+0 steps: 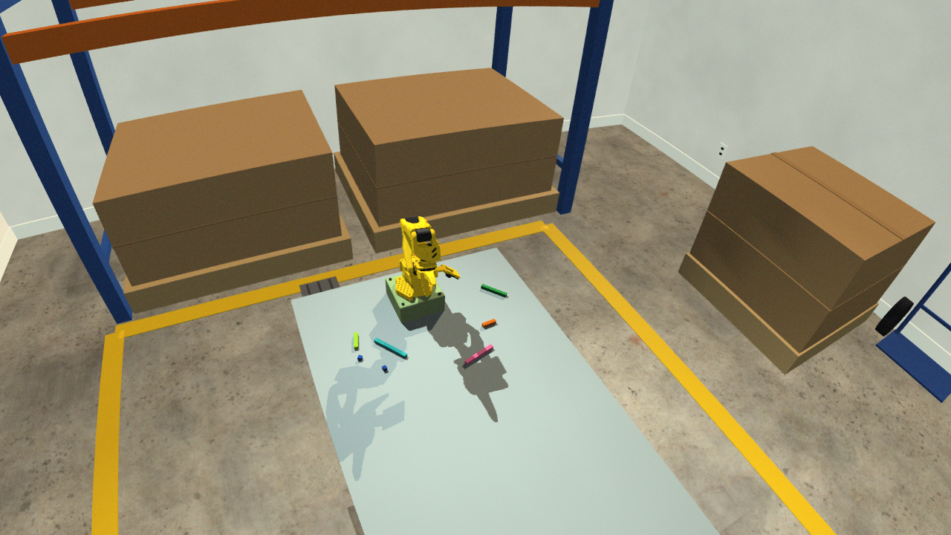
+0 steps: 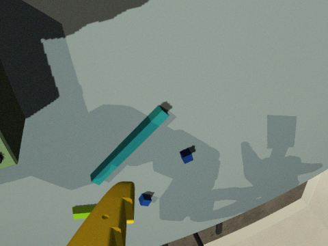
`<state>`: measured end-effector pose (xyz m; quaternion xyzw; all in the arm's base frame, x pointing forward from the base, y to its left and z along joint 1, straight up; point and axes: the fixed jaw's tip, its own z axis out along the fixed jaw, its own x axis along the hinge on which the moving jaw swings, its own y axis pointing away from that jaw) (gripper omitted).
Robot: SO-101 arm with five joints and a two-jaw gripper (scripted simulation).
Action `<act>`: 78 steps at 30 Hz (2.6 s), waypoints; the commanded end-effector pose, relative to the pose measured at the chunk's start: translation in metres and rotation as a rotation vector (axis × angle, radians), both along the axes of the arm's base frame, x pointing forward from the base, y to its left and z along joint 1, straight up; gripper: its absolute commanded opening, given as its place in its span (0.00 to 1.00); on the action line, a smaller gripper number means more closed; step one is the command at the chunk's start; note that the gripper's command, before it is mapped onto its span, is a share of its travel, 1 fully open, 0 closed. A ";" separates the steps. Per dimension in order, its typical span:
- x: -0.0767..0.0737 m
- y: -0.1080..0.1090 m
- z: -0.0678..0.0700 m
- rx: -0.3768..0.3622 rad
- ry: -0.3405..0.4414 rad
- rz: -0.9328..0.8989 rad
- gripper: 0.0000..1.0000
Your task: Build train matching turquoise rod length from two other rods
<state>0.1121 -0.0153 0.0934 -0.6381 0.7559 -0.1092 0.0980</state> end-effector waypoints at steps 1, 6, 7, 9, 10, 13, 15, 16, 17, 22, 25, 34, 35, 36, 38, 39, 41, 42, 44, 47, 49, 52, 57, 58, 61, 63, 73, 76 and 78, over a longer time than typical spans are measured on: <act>-0.001 0.021 -0.003 0.007 0.017 0.166 1.00; -0.003 0.039 -0.003 0.006 0.018 0.329 1.00; -0.003 0.039 -0.003 0.006 0.018 0.329 1.00; -0.005 0.047 -0.003 0.005 0.018 0.404 1.00; -0.006 0.051 -0.003 0.005 0.018 0.439 1.00; -0.010 0.060 -0.003 0.004 0.018 0.525 1.00; -0.012 0.064 -0.003 0.004 0.018 0.567 1.00; -0.012 0.066 -0.003 0.004 0.018 0.583 1.00; -0.013 0.067 -0.003 0.003 0.018 0.597 1.00; -0.015 0.070 -0.003 0.003 0.018 0.625 1.00; -0.015 0.070 -0.003 0.003 0.018 0.626 1.00; -0.015 0.070 -0.003 0.003 0.018 0.626 1.00; -0.015 0.070 -0.003 0.003 0.018 0.626 1.00; -0.015 0.070 -0.003 0.003 0.018 0.626 1.00; -0.015 0.070 -0.003 0.003 0.018 0.626 1.00; -0.015 0.070 -0.003 0.003 0.018 0.626 1.00; -0.015 0.070 -0.003 0.003 0.018 0.626 1.00; -0.015 0.070 -0.003 0.003 0.018 0.626 1.00; -0.014 0.070 -0.003 0.004 0.018 0.622 1.00; -0.014 0.070 -0.003 0.004 0.018 0.622 1.00; -0.014 0.070 -0.003 0.004 0.018 0.622 1.00; -0.014 0.070 -0.003 0.004 0.018 0.622 1.00; -0.014 0.070 -0.003 0.004 0.018 0.622 1.00; -0.014 0.070 -0.003 0.004 0.018 0.622 1.00; -0.013 0.071 -0.002 0.006 0.011 0.623 1.00; -0.013 0.071 -0.002 0.006 0.011 0.623 1.00; -0.013 0.071 -0.002 0.006 0.011 0.623 1.00; -0.013 0.071 -0.002 0.006 0.011 0.623 1.00; -0.013 0.071 -0.002 0.006 0.011 0.623 1.00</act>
